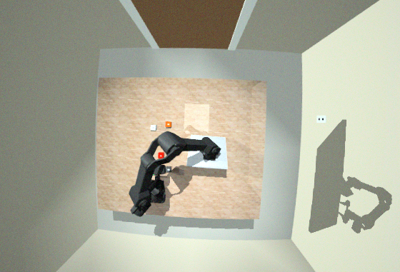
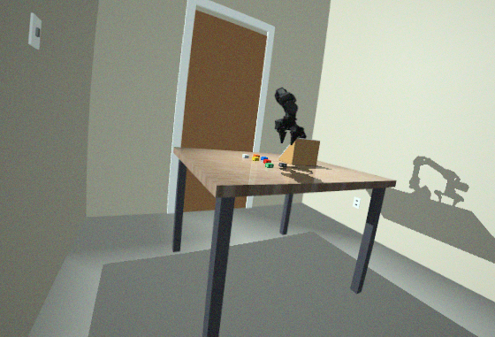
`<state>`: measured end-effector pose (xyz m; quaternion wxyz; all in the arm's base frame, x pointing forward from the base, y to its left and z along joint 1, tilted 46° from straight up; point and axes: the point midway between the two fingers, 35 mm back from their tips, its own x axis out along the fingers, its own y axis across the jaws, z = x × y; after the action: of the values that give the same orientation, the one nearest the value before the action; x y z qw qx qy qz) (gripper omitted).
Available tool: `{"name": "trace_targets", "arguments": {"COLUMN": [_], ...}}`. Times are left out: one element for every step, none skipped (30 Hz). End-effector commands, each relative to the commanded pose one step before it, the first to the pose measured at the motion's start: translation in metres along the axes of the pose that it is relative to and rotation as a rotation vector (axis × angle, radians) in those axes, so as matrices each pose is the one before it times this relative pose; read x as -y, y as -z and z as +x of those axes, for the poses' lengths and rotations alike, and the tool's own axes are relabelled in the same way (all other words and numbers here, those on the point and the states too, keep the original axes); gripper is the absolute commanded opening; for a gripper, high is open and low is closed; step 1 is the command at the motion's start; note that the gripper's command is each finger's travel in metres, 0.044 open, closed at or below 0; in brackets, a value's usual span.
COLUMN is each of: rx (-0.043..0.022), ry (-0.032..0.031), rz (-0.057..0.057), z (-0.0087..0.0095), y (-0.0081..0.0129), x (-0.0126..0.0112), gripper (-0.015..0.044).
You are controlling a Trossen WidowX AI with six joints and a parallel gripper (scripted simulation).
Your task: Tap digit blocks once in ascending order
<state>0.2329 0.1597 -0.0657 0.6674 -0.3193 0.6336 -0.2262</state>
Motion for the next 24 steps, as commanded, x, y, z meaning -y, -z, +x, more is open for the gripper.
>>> {"name": "trace_targets", "arguments": {"rx": [-0.00711, 0.00000, 0.00000, 0.00000, 0.00000, 0.00000, 0.00000, 0.00000, 0.00000, 0.00000, 0.00000, 0.00000, 0.00009, 0.00027, 0.00045, 0.00055, 0.00054, 0.00052, 0.00049, 0.00046, 0.00043, 0.00040, 0.00036, 0.00031], "ry": [-0.00324, 0.00000, 0.00000, 0.00000, 0.00000, 0.00000, 0.00000, 0.00000, 0.00000, 0.00000, 0.00000, 0.00000, -0.00015, -0.00042, -0.00062, -0.00063, -0.00047, -0.00031, -0.00015, 0.00001, 0.00017, 0.00033, 0.00049, 0.00064], "rz": [0.0045, 0.0000, 0.0000, 0.0000, 0.0000, 0.0000, 0.0000, 0.0000, 0.0000, 0.0000, 0.0000, 0.0000, 0.0000, 0.0001, 0.0002, 0.0003, 0.0004, 0.0004, 0.0004, 0.0005, 0.0005, 0.0005, 0.0006, 0.0006], "z": [0.00105, 0.00000, 0.00000, 0.00000, 0.00000, 0.00000, 0.00000, 0.00000, 0.00000, 0.00000, 0.00000, 0.00000, -0.00024, -0.00069, -0.00102, -0.00105, -0.00080, -0.00055, -0.00030, -0.00006, 0.00019, 0.00043, 0.00067, 0.00090], "y": [0.00198, 0.00000, 0.00000, 0.00000, 0.00000, 0.00000, 0.00000, 0.00000, 0.00000, 0.00000, 0.00000, 0.00000, -0.00155, -0.00463, -0.00769, -0.00961, -0.00958, -0.00950, -0.00941, -0.00931, -0.00919, -0.00906, -0.00892, -0.00873], "x": [-0.00280, 0.00000, 0.00000, 0.00000, 0.00000, 0.00000, 0.00000, 0.00000, 0.00000, 0.00000, 0.00000, 0.00000, -0.00047, -0.00136, -0.00213, -0.00244, -0.00218, -0.00192, -0.00165, -0.00139, -0.00113, -0.00088, -0.00062, -0.00037], "gripper": [0.0400, 0.0400, 0.0400, 0.0400, 0.0400, 0.0400, 0.0400, 0.0400, 0.0400, 0.0400, 0.0400, 0.0400, 0.0400, 0.0400, 0.0400, 0.0400, 0.0400, 0.0400, 0.0400, 0.0400, 0.0400, 0.0400, 0.0400, 0.0400]}}
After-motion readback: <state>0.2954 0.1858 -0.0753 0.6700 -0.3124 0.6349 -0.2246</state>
